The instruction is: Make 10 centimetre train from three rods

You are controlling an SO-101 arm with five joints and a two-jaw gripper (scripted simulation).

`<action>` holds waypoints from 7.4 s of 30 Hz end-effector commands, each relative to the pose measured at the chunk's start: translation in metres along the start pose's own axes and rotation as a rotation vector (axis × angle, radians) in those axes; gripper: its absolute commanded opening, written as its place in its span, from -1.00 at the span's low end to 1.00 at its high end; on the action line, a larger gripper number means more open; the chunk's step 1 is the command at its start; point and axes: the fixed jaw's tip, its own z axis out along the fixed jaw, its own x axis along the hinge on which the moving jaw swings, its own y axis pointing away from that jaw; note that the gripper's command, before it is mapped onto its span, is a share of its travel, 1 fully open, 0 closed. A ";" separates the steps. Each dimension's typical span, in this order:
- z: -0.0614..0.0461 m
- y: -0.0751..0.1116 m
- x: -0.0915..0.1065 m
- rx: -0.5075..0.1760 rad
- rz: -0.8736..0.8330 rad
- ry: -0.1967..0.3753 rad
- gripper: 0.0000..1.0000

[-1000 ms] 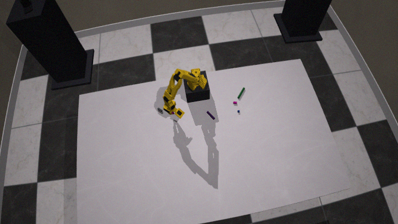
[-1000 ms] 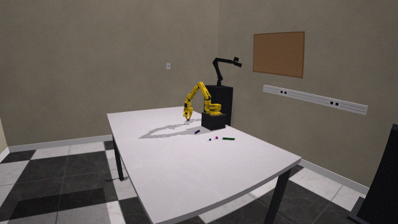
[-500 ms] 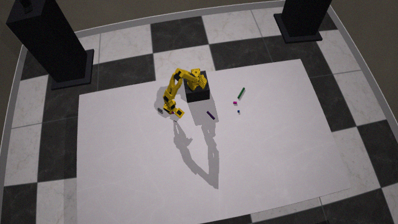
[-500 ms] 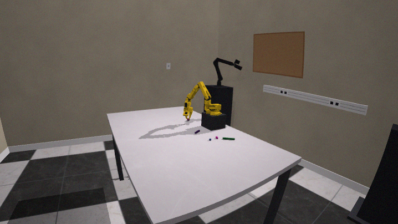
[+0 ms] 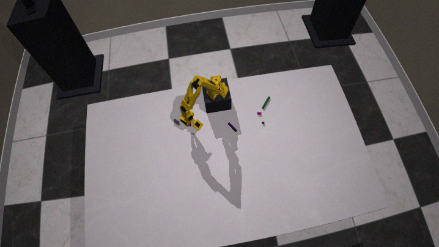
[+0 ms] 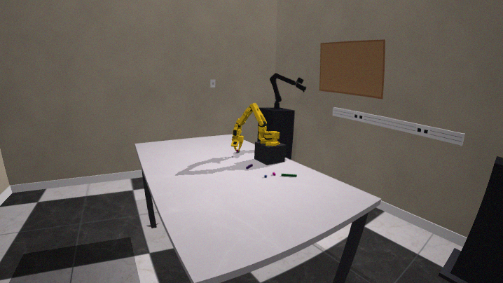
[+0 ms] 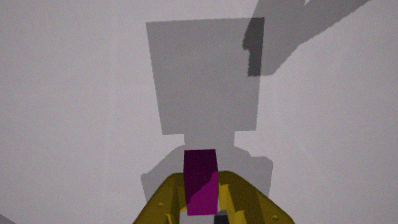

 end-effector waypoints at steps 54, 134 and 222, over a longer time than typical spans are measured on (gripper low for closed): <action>0.021 0.002 0.001 -0.013 0.017 -0.005 -1.00; 0.020 0.003 0.000 -0.018 0.012 -0.006 -1.00; 0.028 0.002 -0.001 -0.014 0.009 -0.005 -0.78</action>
